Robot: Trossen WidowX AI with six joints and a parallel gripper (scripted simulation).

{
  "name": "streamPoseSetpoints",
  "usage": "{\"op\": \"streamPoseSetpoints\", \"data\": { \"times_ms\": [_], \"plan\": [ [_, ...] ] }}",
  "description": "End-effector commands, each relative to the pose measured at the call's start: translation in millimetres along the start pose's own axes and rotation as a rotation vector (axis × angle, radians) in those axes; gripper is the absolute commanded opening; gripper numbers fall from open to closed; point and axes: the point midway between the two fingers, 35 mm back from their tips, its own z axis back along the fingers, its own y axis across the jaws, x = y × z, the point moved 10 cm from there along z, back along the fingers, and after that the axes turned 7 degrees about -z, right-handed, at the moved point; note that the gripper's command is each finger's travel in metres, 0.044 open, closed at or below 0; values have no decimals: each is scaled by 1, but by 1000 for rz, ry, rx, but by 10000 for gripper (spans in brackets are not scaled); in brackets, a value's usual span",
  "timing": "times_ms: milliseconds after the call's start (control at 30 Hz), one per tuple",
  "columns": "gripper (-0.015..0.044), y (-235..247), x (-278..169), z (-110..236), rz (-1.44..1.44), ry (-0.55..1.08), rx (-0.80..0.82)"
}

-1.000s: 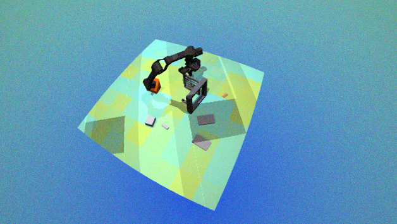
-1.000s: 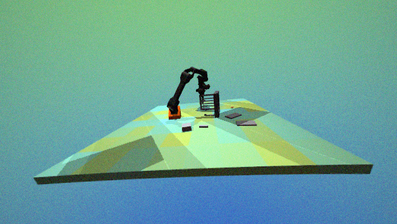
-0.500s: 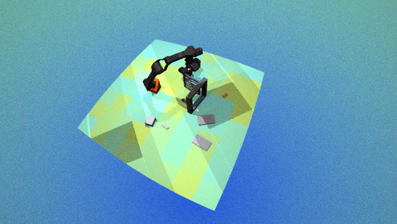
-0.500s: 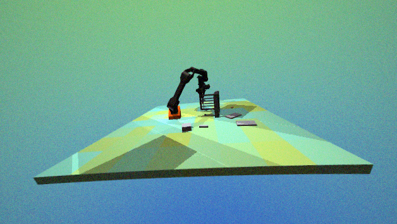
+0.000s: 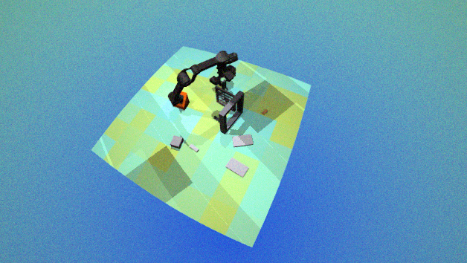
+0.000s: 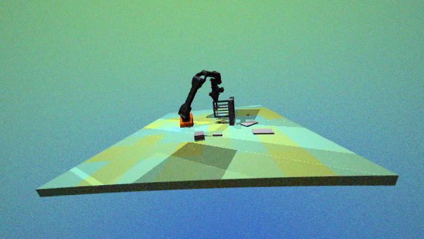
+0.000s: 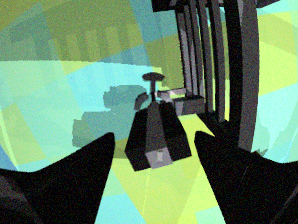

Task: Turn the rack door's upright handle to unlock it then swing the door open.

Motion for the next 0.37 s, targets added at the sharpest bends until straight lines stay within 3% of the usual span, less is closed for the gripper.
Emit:
{"op": "streamPoseSetpoints", "data": {
  "times_ms": [0,333],
  "plan": [
    [291,-1,0,9,14,-1,11],
    [291,-4,-2,27,34,-10,35]
  ]
}}
